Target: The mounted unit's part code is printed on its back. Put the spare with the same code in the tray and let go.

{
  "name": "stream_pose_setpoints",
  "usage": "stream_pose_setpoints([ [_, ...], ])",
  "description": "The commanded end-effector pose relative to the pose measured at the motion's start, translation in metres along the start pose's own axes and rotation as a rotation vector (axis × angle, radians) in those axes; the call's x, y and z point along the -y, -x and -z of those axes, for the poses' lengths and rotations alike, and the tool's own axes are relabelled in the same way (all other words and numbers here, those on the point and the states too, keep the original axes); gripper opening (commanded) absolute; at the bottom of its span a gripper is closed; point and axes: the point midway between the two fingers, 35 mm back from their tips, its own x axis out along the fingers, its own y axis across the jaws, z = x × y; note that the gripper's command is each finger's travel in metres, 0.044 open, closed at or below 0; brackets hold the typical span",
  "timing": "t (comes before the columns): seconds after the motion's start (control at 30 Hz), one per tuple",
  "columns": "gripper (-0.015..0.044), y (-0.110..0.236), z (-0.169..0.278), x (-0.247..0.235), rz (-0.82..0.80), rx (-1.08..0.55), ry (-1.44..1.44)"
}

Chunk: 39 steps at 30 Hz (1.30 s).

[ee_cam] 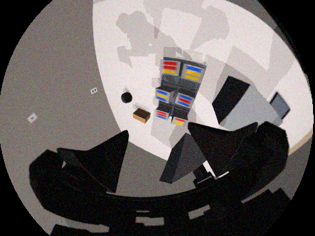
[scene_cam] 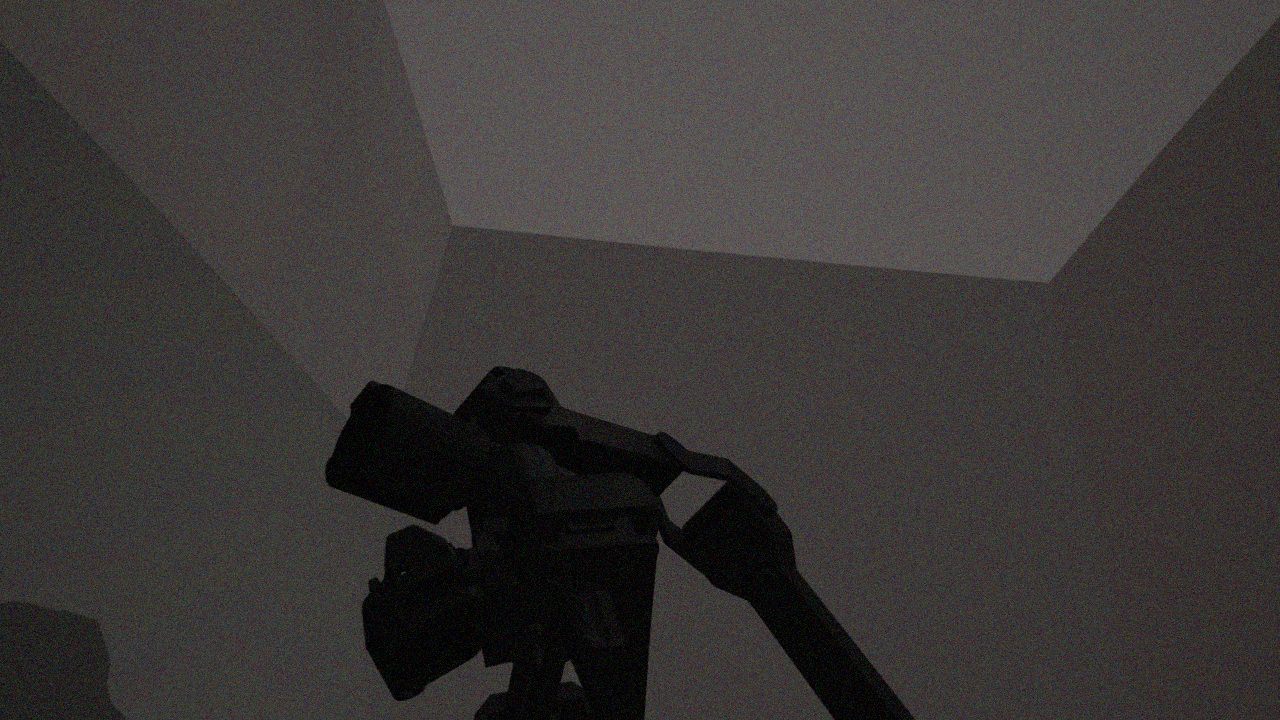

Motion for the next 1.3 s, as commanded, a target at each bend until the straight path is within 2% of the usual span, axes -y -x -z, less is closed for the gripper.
stream_pose_setpoints([
  [0.0, 0.044, 0.034, -0.016, 0.04, 0.128, 0.104, -0.077],
  [0.3, 0.044, 0.137, -0.029, 0.152, 0.475, 0.375, -0.276],
  [0.37, 0.044, 0.145, -0.028, 0.161, 0.502, 0.395, -0.292],
  [0.53, 0.044, 0.144, -0.028, 0.162, 0.502, 0.395, -0.293],
  [0.73, 0.044, 0.101, -0.044, 0.191, 0.499, 0.387, -0.319],
  [1.27, 0.044, 0.099, -0.045, 0.192, 0.499, 0.386, -0.32],
])
